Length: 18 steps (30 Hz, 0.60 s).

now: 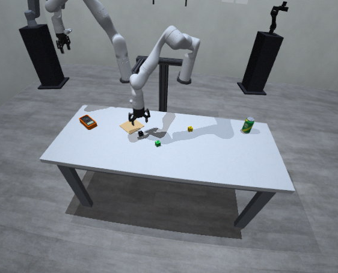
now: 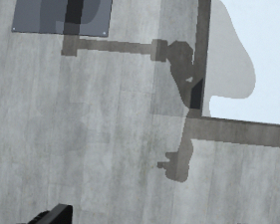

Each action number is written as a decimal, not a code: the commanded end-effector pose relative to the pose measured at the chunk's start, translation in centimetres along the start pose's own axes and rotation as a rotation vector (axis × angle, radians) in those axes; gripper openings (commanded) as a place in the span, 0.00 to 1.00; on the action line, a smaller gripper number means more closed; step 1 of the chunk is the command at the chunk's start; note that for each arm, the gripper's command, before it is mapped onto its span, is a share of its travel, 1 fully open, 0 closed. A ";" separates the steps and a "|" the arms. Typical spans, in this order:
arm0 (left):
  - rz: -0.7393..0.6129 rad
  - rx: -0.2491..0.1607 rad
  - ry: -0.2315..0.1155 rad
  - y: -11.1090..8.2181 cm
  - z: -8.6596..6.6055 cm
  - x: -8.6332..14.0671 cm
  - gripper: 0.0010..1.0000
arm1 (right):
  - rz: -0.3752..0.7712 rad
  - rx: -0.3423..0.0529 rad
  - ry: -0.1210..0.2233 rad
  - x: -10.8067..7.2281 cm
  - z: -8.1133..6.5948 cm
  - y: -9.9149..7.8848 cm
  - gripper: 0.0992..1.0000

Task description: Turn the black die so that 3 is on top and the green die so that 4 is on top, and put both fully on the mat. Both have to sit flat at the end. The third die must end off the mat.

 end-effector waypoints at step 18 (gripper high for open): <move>-0.183 -0.013 -0.008 0.3 0.3 -0.2 1.00 | 0.000 -0.002 0.001 0.0 -0.1 0.0 1.00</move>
Point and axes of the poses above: on each arm, the point where the finger pads meet when closed, its own z axis out along the fingers, its own x axis across the jaws, y = z × x, the point moved 1 cm from there along -z, back along the fingers, and after that the axes turned 4 degrees about z, right-handed, at the moved point
